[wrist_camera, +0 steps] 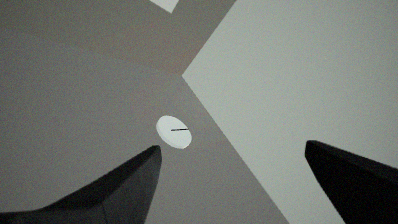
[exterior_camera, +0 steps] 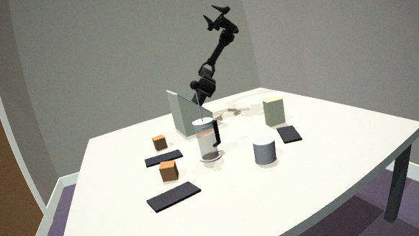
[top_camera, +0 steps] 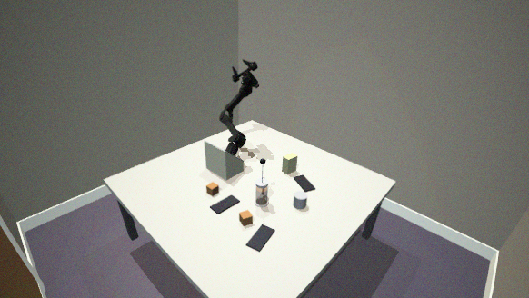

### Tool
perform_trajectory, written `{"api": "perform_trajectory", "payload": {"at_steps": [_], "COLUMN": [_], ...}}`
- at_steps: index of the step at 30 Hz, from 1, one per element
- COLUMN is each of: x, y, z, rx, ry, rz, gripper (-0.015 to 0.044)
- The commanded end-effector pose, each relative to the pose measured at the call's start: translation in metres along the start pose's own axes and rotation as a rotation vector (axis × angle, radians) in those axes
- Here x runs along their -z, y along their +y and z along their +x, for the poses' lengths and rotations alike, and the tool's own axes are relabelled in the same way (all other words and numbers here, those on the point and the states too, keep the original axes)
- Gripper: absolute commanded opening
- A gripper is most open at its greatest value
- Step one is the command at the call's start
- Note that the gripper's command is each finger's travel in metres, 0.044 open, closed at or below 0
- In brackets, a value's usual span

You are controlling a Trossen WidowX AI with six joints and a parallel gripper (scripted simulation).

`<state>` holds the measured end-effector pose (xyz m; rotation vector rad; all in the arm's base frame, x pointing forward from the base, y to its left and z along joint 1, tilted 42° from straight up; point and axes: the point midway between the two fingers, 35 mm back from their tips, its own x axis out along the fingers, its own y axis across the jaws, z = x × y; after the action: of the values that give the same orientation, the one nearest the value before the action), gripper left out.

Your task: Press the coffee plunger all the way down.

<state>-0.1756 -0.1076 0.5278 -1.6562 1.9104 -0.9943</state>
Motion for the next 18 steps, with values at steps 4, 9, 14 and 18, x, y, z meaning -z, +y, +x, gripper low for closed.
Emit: {"api": "perform_trajectory", "payload": {"at_steps": [4, 9, 14, 18], "x": [-0.010, -0.046, -0.106, -0.168], "y": [-0.025, -0.093, -0.156, -0.196], "z": [-0.001, -0.003, -0.004, -0.001], "rx": [0.057, 0.203, 0.367, 0.510], "ry": [0.024, 0.102, 0.185, 0.244], "rz": [-0.127, -0.546, -1.004, -1.376], "gripper": [0.0440, 0.0440, 0.0440, 0.0440]}}
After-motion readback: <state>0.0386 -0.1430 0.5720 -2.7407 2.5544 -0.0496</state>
